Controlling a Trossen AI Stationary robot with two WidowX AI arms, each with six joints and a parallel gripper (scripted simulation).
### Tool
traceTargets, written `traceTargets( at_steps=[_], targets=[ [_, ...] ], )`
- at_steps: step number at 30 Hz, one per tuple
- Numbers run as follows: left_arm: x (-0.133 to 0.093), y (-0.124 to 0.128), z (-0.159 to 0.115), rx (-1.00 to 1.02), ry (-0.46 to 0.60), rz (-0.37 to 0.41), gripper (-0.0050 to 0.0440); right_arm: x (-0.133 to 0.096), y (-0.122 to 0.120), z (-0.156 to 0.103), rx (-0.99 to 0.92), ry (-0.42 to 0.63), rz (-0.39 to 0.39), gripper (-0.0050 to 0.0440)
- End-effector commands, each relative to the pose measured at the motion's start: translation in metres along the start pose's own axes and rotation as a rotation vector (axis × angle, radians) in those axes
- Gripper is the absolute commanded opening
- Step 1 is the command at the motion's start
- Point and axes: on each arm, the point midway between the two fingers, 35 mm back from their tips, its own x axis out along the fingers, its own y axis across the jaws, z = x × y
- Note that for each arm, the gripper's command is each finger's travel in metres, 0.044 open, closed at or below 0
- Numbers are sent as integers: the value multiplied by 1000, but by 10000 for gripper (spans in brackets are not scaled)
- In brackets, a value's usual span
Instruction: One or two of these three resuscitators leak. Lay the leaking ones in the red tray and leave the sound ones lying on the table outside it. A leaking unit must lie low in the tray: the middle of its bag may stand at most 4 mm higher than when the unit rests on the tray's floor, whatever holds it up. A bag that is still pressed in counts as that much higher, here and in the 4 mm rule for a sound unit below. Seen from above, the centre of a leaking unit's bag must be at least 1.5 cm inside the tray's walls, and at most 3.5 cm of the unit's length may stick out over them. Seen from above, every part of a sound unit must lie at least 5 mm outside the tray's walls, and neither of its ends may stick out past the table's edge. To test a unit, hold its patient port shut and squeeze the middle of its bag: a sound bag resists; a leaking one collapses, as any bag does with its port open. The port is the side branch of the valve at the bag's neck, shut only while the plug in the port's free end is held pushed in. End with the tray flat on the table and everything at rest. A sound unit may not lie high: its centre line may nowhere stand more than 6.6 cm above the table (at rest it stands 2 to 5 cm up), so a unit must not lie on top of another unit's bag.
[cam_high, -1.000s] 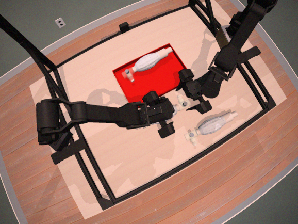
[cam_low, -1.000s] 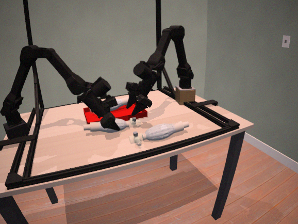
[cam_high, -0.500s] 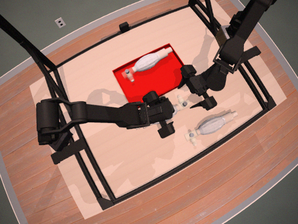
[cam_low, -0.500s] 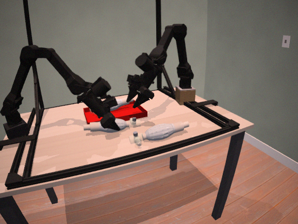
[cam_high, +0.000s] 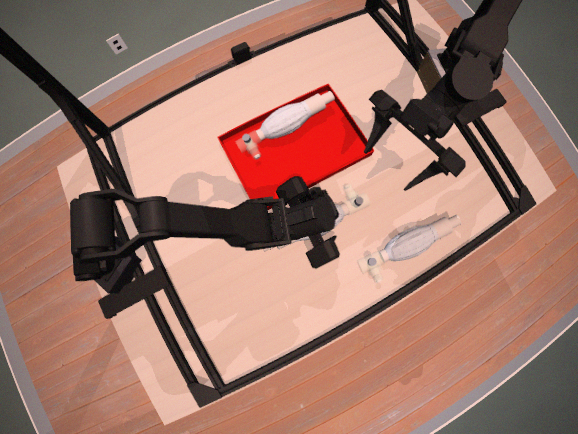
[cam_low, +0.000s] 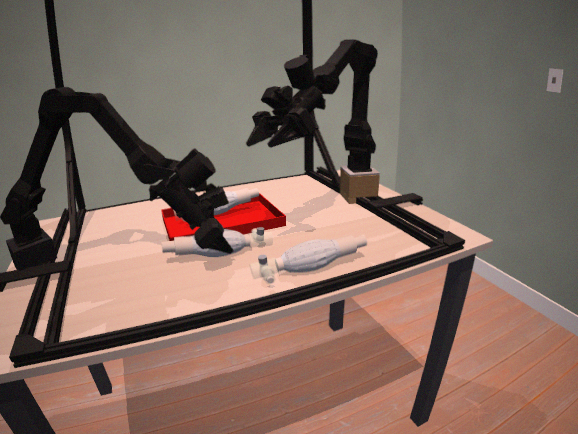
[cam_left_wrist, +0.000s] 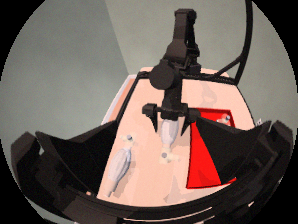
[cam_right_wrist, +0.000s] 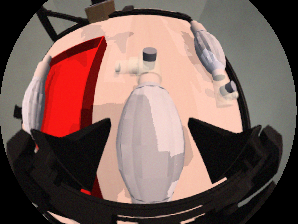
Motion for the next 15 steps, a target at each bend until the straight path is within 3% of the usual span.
traceTargets(
  at_steps=[1, 8, 15],
  targets=[
    [-38, 6, 29, -34, -133, 71, 440, 0, 0, 0, -2, 1, 0, 440],
    [-120, 15, 64, -137, -404, 199, 440, 0, 0, 0, -2, 1, 0, 440],
    [-123, 14, 70, -129, -418, 197, 440, 0, 0, 0, -2, 0, 0, 440]
  ],
)
